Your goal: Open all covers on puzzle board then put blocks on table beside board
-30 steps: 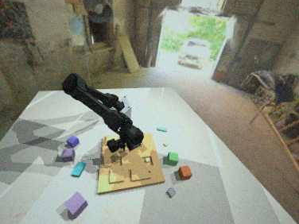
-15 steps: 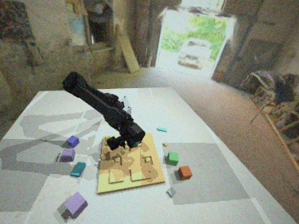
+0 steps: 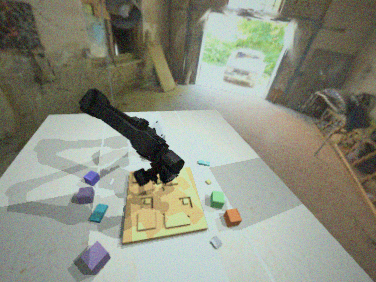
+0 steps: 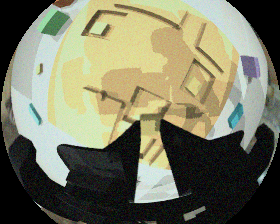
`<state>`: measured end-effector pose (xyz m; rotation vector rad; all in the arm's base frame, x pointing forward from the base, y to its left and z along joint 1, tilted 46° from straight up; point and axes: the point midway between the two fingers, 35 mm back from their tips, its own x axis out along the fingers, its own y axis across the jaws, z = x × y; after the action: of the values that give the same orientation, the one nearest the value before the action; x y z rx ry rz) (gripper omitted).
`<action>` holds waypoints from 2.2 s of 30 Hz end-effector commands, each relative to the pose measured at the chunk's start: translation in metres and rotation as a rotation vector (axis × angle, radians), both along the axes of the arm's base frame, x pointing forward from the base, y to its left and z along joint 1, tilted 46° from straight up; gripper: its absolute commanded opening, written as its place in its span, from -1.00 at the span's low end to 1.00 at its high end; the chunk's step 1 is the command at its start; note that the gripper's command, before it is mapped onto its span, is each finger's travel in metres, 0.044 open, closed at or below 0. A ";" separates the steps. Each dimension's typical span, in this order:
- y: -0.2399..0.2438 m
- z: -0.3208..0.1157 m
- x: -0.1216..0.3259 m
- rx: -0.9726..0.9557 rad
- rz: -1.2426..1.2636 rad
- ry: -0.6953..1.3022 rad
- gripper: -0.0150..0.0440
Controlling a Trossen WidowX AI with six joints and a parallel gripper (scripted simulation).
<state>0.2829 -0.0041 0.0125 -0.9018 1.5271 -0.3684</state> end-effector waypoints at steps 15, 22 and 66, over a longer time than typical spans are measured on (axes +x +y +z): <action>0.027 0.026 -0.002 0.006 -0.006 -0.002 -0.22; 0.040 0.039 -0.004 0.005 -0.006 -0.001 -0.22; 0.160 -0.060 -0.005 0.037 0.001 0.001 -0.22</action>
<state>0.2823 0.1481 -0.0364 -0.8755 1.5207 -0.3320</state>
